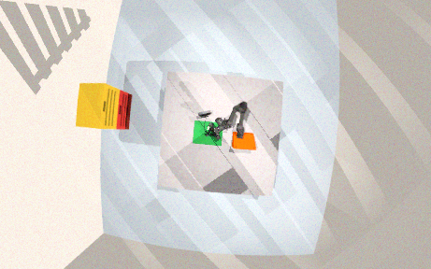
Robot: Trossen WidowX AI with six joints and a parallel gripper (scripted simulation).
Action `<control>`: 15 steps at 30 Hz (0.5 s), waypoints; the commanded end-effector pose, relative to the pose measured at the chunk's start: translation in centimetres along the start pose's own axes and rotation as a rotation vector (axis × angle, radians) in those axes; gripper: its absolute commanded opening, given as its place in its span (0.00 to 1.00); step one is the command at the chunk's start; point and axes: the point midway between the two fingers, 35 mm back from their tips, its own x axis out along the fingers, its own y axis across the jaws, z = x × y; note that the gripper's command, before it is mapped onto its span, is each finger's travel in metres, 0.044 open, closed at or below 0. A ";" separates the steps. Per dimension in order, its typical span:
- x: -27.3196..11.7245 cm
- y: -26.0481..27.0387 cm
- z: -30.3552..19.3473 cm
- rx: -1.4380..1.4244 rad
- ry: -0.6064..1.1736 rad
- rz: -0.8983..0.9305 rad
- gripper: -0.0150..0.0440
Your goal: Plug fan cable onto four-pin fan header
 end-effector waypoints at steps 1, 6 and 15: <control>0.0 0.0 0.0 0.000 0.000 0.000 0.49; -1.2 -0.6 0.7 0.000 0.000 0.000 0.49; -3.9 -1.2 1.8 0.000 0.000 0.000 0.49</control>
